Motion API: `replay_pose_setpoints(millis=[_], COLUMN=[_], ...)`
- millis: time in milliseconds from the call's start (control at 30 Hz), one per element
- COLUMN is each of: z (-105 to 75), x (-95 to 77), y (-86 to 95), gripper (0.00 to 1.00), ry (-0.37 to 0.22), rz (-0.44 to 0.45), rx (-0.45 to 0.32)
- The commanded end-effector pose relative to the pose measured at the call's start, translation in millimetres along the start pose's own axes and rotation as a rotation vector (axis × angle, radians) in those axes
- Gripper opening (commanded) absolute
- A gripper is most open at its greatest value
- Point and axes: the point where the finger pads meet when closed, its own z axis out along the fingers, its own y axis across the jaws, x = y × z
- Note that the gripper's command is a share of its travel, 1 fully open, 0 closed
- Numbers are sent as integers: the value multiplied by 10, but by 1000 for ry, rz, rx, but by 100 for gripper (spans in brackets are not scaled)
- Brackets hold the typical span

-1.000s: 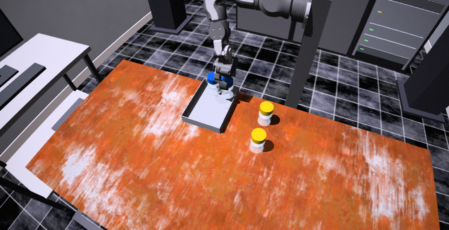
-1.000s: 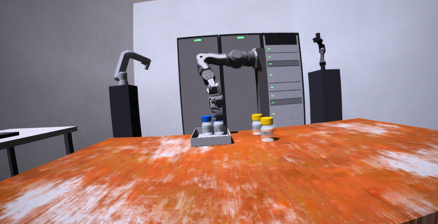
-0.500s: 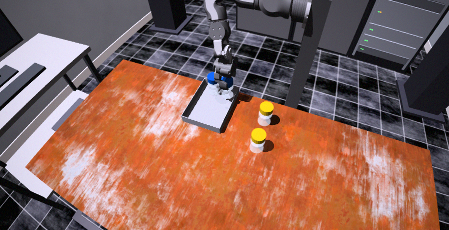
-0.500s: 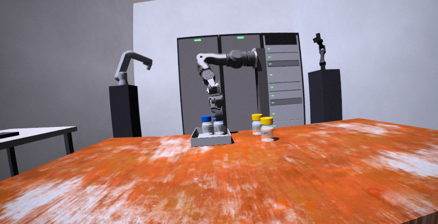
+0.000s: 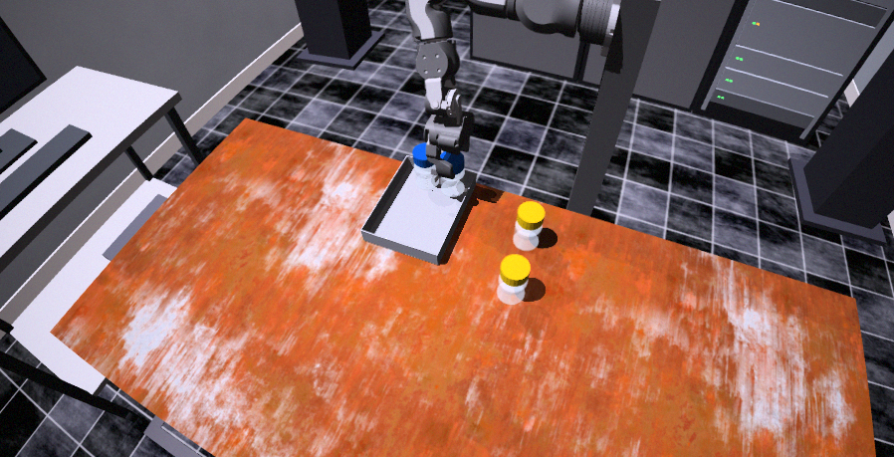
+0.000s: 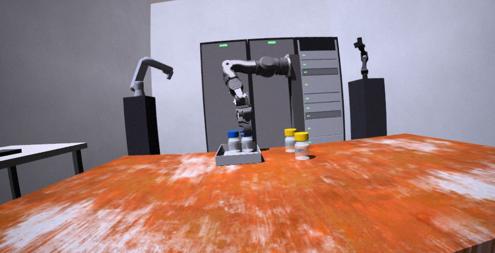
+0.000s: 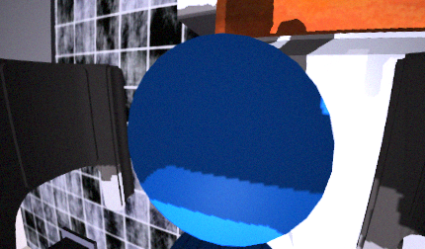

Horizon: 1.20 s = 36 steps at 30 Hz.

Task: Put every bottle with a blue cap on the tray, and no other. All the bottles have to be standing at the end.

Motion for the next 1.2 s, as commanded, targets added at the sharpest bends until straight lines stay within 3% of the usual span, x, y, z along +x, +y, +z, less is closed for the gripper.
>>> replay_pose_setpoints(millis=[0,1167], z=[-11,-152], x=[-1,11], y=[5,7], gripper=[52,52], ry=[0,2], rz=[0,0], rx=[-1,-1])
